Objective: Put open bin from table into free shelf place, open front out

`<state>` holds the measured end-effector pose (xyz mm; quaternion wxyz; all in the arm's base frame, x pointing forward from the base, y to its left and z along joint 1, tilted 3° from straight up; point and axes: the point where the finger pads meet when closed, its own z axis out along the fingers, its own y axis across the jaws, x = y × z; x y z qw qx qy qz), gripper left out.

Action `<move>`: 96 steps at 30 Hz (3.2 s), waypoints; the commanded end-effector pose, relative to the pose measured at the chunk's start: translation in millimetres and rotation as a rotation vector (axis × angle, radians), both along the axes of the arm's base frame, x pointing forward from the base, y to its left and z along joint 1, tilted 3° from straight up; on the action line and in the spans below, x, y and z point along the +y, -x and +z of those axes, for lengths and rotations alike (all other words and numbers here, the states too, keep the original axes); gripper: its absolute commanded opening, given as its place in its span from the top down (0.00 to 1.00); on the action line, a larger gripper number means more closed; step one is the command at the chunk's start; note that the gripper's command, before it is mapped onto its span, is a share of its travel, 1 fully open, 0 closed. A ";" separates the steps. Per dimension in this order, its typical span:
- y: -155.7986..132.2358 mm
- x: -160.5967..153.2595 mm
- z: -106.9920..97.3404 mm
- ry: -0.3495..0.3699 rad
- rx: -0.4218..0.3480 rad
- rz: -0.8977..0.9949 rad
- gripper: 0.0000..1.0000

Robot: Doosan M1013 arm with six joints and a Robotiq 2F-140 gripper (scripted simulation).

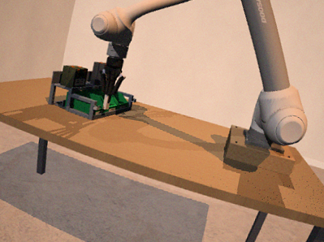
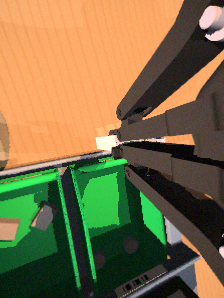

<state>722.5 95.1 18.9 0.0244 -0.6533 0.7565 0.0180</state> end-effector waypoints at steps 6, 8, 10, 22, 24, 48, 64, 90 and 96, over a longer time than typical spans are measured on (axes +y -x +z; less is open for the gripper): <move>0.2 -0.8 14.5 0.000 0.000 0.000 1.00; 0.2 -1.0 17.8 0.000 0.000 0.000 1.00; 0.3 -1.4 24.8 0.000 0.000 0.000 1.00; 0.7 -3.3 56.4 0.000 0.000 0.000 1.00; 0.7 -3.3 56.4 0.000 0.000 0.000 1.00; 0.8 -3.4 57.5 0.000 0.000 0.000 1.00; 0.8 -3.4 57.5 0.000 0.000 0.000 1.00; 0.8 -3.4 57.5 0.000 0.000 0.000 1.00; 0.8 -3.4 57.5 0.000 0.000 0.000 1.00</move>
